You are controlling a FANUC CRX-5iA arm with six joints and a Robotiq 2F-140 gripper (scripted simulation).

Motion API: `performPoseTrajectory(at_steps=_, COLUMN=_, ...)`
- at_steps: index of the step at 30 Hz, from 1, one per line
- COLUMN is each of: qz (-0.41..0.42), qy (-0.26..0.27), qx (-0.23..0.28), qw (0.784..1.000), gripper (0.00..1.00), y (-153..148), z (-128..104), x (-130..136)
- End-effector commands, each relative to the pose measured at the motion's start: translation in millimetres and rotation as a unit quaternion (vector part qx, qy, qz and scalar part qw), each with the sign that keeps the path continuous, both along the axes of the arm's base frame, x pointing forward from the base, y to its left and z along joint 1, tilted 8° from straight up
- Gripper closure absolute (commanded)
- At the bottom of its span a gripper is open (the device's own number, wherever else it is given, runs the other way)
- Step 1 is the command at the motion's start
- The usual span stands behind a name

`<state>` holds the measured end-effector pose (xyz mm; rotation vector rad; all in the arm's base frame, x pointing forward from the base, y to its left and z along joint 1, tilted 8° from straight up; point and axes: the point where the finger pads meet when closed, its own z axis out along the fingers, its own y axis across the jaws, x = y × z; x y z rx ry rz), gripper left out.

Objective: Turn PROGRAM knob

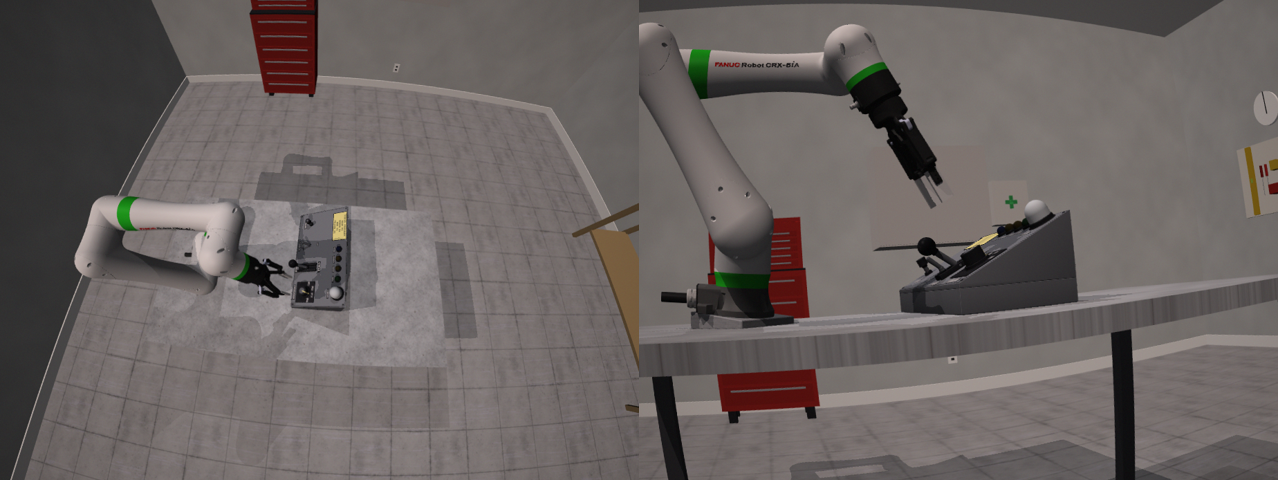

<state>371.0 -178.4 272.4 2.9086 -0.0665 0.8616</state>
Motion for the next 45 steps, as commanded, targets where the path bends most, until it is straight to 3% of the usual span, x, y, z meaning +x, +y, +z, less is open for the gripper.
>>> performPoseTrajectory(at_steps=1, qz=0.0, qy=0.0, qx=0.0, qw=1.0, gripper=0.56, y=0.0, z=0.3, x=0.1)
performPoseTrajectory(at_steps=26, qz=0.0, qy=0.0, qx=0.0, qw=1.0, gripper=0.56, y=0.0, z=0.3, x=0.1)
performPoseTrajectory(at_steps=27, qz=0.0, qy=0.0, qx=0.0, qw=1.0, gripper=0.0, y=0.0, z=0.3, x=0.1)
performPoseTrajectory(at_steps=45, qz=-0.001, qy=0.002, qx=0.001, qw=1.0, gripper=0.0, y=-1.4, z=2.8, x=3.9)
